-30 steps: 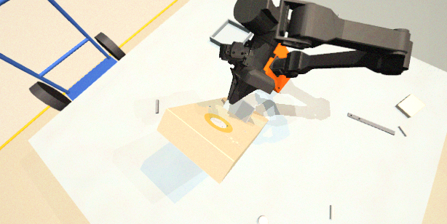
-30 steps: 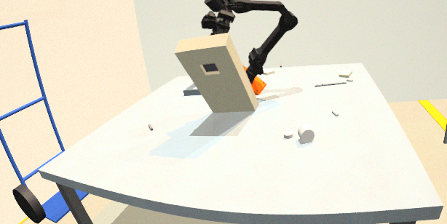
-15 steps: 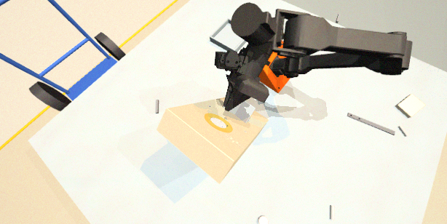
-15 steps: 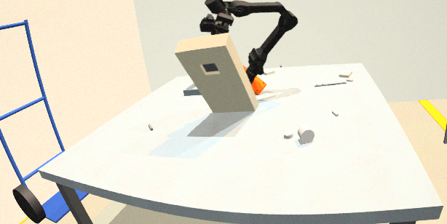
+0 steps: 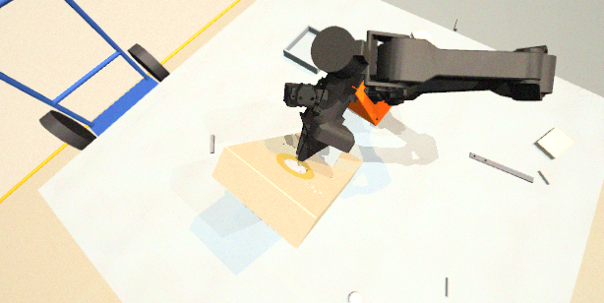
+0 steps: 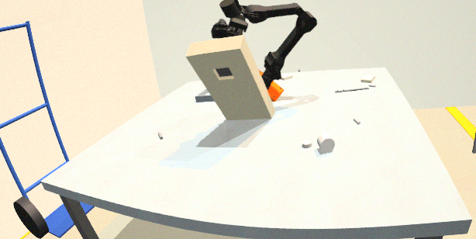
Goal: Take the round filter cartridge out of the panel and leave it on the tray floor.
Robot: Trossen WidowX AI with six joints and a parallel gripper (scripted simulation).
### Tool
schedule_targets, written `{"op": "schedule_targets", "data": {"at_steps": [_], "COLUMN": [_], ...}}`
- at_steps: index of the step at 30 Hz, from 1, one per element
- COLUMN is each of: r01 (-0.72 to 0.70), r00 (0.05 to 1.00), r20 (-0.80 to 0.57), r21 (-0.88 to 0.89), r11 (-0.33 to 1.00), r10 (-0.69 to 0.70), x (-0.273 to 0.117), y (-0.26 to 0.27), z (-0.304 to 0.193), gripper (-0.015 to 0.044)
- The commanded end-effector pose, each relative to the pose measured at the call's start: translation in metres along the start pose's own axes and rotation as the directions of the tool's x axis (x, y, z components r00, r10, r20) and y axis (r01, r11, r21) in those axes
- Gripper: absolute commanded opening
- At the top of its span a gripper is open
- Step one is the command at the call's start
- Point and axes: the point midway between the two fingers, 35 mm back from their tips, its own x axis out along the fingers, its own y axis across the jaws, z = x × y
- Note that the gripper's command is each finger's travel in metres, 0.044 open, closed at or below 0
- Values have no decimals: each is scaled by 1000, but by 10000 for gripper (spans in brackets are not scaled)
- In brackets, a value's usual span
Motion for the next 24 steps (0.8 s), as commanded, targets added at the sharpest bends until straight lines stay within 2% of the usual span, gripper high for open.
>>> {"op": "schedule_targets", "data": {"at_steps": [1,24], "r01": [0,-4], "r00": [1000,1000], "r20": [0,0], "r21": [5,6], "r11": [1000,1000], "r10": [0,4], "x": [8,13], "y": [-1,0], "z": [-1,-1], "gripper": [91,91]}}
